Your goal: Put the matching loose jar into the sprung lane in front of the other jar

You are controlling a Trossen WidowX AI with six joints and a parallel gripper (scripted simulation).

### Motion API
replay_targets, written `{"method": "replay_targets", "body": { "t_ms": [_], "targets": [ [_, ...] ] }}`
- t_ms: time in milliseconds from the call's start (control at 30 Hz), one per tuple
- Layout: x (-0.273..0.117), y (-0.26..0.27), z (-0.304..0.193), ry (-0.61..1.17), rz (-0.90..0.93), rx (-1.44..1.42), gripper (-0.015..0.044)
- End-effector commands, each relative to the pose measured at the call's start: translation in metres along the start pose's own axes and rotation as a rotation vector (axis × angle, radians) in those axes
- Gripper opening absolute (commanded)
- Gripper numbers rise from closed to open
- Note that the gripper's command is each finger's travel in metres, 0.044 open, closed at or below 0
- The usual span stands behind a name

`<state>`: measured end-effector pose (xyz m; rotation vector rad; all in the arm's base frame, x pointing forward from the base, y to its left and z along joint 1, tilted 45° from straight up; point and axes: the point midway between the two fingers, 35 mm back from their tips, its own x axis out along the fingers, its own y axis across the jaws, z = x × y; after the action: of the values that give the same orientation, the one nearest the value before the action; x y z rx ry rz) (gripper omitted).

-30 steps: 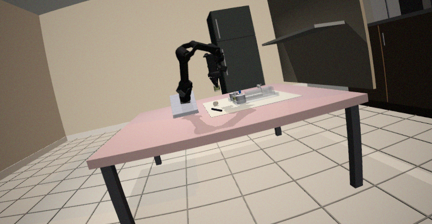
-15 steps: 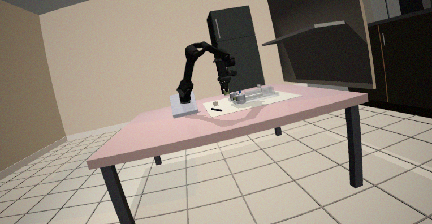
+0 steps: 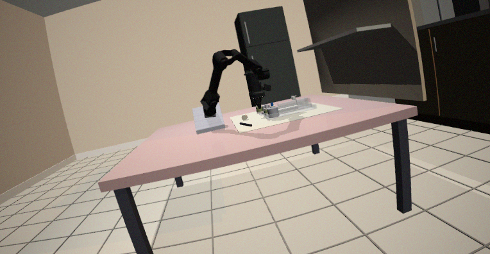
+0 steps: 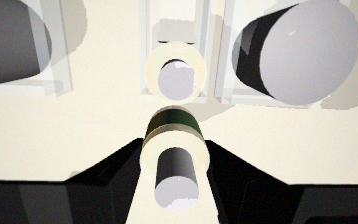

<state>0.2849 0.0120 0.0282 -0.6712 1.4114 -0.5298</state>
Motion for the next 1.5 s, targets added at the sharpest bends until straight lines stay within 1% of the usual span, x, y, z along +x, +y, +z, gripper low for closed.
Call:
{"method": "replay_targets", "body": {
  "t_ms": [0,1467],
  "targets": [
    [0.004,0.001,-0.001,0.001,-0.007,-0.011,0.0000],
    [0.004,0.001,0.015,0.000,-0.007,-0.010,0.0000]
  ]
}}
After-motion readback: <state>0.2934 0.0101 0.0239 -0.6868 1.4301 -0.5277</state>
